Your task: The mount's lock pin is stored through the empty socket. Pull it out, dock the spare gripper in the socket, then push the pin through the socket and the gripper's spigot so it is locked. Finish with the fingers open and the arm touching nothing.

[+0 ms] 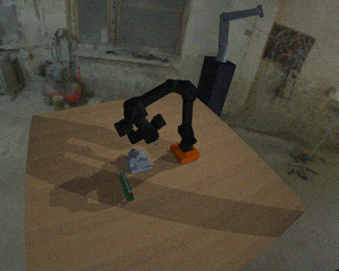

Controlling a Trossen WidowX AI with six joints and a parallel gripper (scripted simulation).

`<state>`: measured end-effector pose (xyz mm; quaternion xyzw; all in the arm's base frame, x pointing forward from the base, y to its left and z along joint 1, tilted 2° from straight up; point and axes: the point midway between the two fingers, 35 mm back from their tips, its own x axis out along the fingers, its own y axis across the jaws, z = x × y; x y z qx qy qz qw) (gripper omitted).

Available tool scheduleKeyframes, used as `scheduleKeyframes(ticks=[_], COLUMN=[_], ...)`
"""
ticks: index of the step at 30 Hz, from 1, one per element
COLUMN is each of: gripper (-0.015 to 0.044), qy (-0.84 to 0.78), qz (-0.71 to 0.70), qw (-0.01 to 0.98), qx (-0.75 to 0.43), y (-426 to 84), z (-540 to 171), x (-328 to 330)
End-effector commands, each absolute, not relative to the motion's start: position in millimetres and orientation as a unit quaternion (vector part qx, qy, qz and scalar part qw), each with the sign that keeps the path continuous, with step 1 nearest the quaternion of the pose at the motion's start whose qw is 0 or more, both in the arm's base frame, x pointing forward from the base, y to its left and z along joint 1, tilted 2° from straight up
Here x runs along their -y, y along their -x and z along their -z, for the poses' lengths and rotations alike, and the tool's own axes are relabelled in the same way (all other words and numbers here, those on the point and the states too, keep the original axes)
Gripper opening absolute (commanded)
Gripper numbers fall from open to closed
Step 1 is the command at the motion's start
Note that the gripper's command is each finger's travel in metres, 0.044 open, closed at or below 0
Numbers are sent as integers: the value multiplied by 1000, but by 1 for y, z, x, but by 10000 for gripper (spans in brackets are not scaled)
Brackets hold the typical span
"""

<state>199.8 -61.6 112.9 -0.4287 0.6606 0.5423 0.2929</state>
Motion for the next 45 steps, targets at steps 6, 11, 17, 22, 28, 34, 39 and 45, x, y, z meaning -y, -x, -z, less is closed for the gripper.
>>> scheduleKeyframes(ticks=[6,11,17,22,28,34,39,45], gripper=[0,0,0,0,0,0,0,0], qy=[461,483,511,536,566,596,620,647], qz=[-472,-429,-374,-327,-270,-213,-166,-112], qw=[273,265,261,262,268,280,295,317], qx=[-700,-716,-728,-733,-732,-722,-708,-684], y=[-198,-199,-200,-202,-204,-207,-209,-212], z=[-119,-121,-124,-128,-132,-136,-140,-145], x=[55,50,45,40,33,26,20,11])
